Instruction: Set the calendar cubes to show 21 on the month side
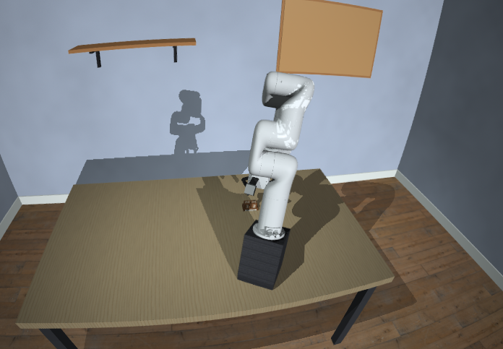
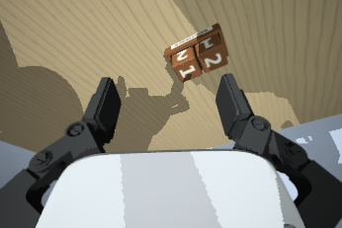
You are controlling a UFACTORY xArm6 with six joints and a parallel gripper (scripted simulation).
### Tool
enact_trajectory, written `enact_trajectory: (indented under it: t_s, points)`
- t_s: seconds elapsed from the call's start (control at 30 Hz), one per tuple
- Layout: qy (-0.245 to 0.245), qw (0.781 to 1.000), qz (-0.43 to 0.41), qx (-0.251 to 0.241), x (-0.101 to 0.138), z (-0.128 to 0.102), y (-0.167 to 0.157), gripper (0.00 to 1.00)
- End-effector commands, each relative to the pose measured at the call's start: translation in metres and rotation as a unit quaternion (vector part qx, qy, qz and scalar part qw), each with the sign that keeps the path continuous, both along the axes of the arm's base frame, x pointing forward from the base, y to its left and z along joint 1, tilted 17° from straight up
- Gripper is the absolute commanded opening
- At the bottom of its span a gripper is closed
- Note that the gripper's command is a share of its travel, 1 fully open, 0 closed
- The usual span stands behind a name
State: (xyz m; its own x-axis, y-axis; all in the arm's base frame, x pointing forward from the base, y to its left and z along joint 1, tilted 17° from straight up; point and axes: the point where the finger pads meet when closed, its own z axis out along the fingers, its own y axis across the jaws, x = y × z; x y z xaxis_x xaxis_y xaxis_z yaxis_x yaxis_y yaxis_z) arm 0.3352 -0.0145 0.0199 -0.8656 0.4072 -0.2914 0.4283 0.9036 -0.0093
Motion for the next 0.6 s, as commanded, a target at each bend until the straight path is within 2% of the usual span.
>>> enact_trajectory:
  t_s: [0.0, 0.57]
  points:
    - [-0.002, 1.0, 0.0, 0.0, 0.002, -0.002, 0.0, 1.0]
    - [-0.002, 1.0, 0.0, 0.0, 0.012, -0.039, -0.007, 1.0]
